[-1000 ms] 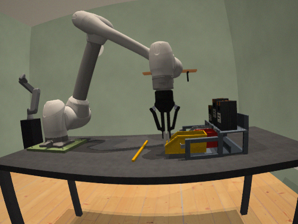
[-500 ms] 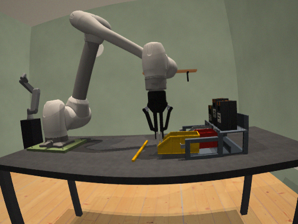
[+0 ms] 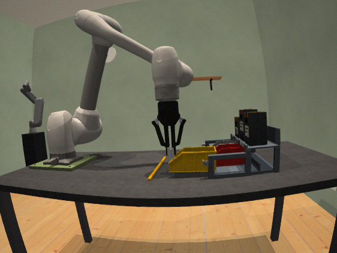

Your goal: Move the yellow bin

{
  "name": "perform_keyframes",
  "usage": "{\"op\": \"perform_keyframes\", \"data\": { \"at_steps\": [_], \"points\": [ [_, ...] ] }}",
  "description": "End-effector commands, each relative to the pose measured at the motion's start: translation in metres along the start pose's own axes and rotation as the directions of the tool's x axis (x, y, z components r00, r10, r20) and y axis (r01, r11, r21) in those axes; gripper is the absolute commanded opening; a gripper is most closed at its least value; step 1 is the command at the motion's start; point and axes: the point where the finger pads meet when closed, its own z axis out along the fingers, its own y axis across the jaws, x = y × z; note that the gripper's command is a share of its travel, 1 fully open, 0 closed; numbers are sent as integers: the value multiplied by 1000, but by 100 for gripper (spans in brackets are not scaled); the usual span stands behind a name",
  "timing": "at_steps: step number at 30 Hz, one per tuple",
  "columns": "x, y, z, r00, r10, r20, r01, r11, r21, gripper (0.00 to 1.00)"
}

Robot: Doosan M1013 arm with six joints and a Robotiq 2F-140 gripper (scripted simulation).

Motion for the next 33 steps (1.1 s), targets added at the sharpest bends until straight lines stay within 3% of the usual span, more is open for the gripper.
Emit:
{"op": "perform_keyframes", "data": {
  "at_steps": [1, 4, 9, 33],
  "points": [
    [0, 0, -1, 1000, 0, 0, 0, 1000, -1, 0],
    [0, 0, -1, 1000, 0, 0, 0, 1000, -1, 0],
    [0, -45, -1, 1000, 0, 0, 0, 1000, -1, 0],
    [-1, -38, -2, 1000, 0, 0, 0, 1000, -1, 0]
  ]
}}
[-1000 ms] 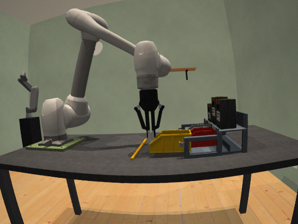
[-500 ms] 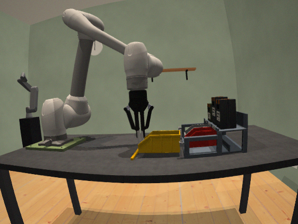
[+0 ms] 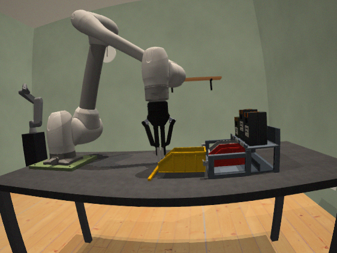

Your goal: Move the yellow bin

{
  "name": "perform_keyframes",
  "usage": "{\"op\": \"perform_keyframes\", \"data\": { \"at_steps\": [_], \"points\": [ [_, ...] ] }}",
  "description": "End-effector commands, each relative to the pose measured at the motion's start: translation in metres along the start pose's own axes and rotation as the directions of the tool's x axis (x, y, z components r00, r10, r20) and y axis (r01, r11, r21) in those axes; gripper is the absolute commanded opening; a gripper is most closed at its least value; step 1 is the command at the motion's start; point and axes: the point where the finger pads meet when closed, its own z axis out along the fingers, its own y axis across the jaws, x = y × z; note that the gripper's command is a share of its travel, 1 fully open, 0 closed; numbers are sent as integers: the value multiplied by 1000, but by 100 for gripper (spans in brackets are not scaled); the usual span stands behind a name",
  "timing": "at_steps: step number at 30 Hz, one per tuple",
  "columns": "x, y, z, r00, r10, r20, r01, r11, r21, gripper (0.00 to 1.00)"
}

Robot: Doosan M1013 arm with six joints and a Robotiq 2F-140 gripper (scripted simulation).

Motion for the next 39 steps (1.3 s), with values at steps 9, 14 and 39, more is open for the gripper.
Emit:
{"op": "perform_keyframes", "data": {
  "at_steps": [9, 14, 39],
  "points": [
    [0, -1, 0, 1000, 0, 0, 0, 1000, 0, 0],
    [0, -1, 0, 1000, 0, 0, 0, 1000, -1, 0],
    [0, -1, 8, 1000, 0, 0, 0, 1000, -1, 0]
  ]
}}
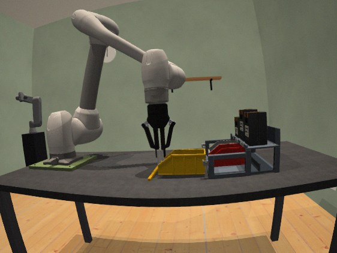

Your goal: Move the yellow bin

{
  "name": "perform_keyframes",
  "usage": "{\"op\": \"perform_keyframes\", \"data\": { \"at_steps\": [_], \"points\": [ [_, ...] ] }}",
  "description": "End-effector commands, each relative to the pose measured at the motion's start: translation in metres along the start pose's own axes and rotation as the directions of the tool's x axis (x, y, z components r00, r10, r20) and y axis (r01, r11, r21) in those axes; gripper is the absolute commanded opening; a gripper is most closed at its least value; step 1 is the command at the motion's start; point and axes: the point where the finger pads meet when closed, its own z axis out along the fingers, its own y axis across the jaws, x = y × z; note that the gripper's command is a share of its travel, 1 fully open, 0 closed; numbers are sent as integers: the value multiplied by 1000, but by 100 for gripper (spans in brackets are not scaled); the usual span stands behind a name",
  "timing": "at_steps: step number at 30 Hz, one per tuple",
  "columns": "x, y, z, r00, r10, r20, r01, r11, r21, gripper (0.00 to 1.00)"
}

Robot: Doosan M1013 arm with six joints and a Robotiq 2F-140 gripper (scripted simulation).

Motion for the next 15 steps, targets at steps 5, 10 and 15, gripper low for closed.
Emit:
{"op": "perform_keyframes", "data": {
  "at_steps": [5, 10, 15],
  "points": [
    [0, 0, 8, 1000, 0, 0, 0, 1000, -1, 0],
    [0, 0, 8, 1000, 0, 0, 0, 1000, -1, 0],
    [0, 0, 8, 1000, 0, 0, 0, 1000, -1, 0]
  ]
}}
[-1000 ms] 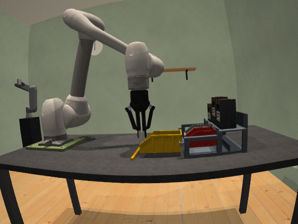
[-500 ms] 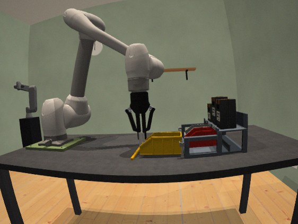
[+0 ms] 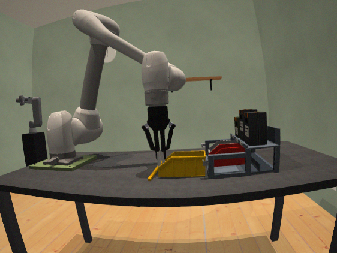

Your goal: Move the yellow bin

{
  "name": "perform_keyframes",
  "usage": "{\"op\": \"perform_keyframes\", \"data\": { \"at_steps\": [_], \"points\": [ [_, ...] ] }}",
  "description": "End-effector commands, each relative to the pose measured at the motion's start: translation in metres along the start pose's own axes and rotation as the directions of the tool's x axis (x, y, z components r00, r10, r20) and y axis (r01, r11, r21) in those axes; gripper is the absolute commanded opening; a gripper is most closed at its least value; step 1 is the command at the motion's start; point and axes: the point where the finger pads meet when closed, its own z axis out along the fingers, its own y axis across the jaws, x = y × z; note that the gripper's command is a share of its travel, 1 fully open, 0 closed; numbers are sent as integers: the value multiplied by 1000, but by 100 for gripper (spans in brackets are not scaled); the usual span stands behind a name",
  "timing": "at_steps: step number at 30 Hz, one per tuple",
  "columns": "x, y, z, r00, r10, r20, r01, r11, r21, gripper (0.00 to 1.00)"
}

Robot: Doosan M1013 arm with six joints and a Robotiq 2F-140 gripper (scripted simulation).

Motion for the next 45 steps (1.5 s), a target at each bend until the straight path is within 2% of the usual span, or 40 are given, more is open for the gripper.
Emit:
{"op": "perform_keyframes", "data": {
  "at_steps": [1, 19, 20, 45],
  "points": [
    [0, 0, 0, 1000, 0, 0, 0, 1000, -1, 0],
    [0, 0, 6, 1000, 0, 0, 0, 1000, -1, 0],
    [0, 0, 6, 1000, 0, 0, 0, 1000, 0, 57],
    [0, 0, 6, 1000, 0, 0, 0, 1000, -1, 57]
  ]
}}
